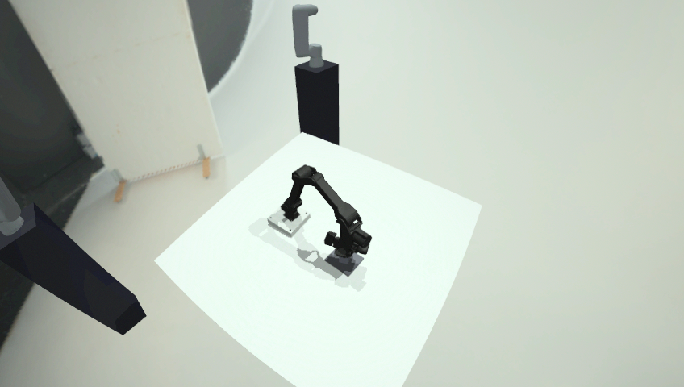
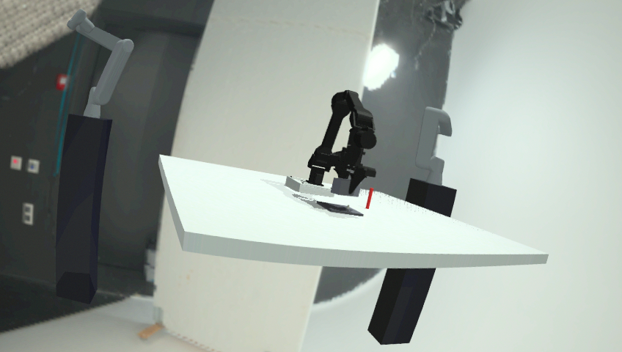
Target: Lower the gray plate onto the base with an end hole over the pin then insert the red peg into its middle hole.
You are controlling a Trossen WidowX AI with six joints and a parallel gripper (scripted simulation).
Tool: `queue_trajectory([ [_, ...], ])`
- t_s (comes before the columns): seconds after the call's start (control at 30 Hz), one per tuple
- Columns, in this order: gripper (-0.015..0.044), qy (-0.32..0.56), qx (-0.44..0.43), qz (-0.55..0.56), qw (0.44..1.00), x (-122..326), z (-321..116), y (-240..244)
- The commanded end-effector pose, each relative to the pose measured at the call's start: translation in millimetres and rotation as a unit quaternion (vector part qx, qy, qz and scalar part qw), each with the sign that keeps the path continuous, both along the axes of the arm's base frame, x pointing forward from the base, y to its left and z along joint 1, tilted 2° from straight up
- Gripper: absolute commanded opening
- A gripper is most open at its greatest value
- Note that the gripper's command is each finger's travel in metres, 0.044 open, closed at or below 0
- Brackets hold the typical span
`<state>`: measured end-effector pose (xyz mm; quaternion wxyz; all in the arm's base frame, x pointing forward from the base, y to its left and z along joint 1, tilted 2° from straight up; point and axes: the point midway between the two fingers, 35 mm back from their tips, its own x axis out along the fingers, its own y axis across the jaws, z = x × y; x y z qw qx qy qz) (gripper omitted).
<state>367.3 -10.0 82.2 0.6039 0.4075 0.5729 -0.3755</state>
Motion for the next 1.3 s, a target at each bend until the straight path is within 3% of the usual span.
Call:
queue_trajectory([
  [0.0, 0.0, 0.0, 0.001, 0.002, 1.0, 0, -1, 0],
  [1.27, 0.0, 0.0, 0.002, 0.002, 1.0, 2, -31, 1],
])
